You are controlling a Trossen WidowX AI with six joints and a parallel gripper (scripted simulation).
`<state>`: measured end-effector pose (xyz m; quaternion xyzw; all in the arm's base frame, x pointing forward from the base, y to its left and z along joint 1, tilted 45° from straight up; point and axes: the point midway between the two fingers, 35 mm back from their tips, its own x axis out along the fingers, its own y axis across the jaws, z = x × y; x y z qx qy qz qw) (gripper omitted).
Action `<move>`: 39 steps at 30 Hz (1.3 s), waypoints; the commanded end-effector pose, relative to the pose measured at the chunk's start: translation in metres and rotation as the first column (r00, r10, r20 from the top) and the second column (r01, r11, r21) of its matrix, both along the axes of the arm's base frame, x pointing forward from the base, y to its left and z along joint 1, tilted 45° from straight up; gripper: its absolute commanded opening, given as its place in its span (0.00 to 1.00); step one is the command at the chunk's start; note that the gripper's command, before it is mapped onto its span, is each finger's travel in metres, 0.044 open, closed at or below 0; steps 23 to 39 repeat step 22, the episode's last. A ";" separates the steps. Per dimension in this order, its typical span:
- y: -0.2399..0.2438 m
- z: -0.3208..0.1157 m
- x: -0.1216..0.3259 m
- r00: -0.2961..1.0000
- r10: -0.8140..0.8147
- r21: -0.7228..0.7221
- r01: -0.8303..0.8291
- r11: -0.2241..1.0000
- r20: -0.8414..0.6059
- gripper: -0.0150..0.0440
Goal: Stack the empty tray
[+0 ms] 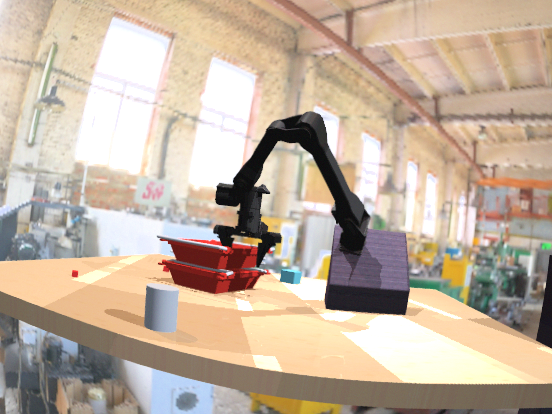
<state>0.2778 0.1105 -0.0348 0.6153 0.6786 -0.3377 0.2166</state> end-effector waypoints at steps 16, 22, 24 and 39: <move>-0.076 0.076 0.017 1.000 0.001 -0.002 -0.001 1.000 -0.003 1.00; -0.074 0.075 0.013 1.000 -0.003 -0.002 0.003 1.000 -0.003 1.00; -0.074 0.075 0.013 1.000 -0.003 -0.002 0.003 1.000 -0.003 1.00; -0.074 0.075 0.013 1.000 -0.003 -0.002 0.003 1.000 -0.003 1.00</move>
